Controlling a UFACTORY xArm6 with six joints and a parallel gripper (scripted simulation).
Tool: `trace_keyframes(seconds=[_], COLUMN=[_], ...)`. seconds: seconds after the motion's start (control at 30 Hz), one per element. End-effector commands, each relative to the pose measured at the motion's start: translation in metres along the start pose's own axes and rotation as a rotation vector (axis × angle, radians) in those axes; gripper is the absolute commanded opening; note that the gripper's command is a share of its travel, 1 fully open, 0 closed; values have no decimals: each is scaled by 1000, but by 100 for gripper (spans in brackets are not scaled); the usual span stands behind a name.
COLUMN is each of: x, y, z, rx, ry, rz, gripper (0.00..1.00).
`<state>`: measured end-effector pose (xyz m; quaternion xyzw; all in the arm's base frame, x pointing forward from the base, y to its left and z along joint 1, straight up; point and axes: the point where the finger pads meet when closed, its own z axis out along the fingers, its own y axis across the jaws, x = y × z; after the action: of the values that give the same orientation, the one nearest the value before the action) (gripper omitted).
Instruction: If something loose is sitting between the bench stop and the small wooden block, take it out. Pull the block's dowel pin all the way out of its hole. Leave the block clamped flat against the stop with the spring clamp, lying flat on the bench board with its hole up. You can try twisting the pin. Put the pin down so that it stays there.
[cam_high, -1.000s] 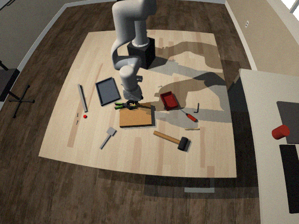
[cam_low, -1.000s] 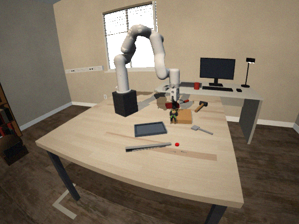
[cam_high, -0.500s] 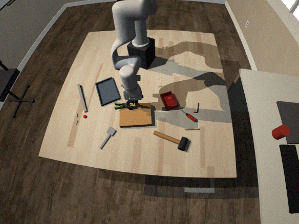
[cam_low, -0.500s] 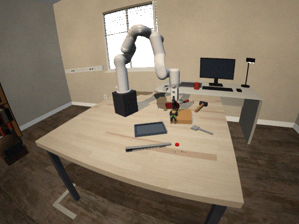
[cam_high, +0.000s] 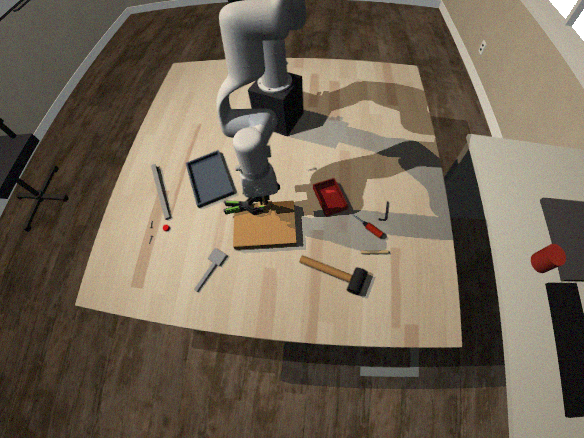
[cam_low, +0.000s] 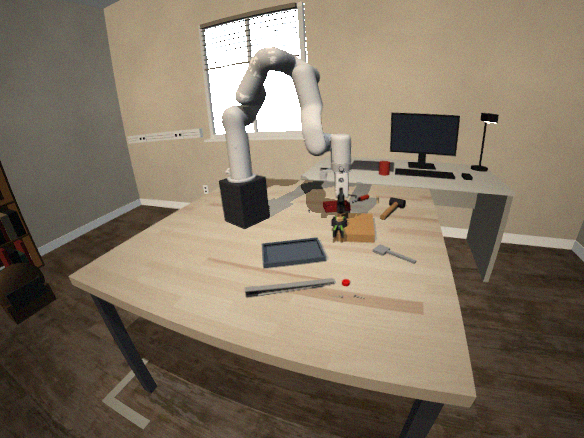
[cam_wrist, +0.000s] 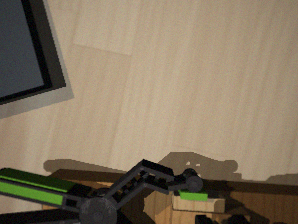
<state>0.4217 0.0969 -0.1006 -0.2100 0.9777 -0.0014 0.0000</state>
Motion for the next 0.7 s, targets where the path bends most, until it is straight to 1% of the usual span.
trace_keyframes(seconds=[0.0, 0.67], x=[-2, -2], y=[0, 0], z=[-1, -1], rx=[-2, -1], ry=[-4, -4], rz=[-41, -227], gripper=[0, 0])
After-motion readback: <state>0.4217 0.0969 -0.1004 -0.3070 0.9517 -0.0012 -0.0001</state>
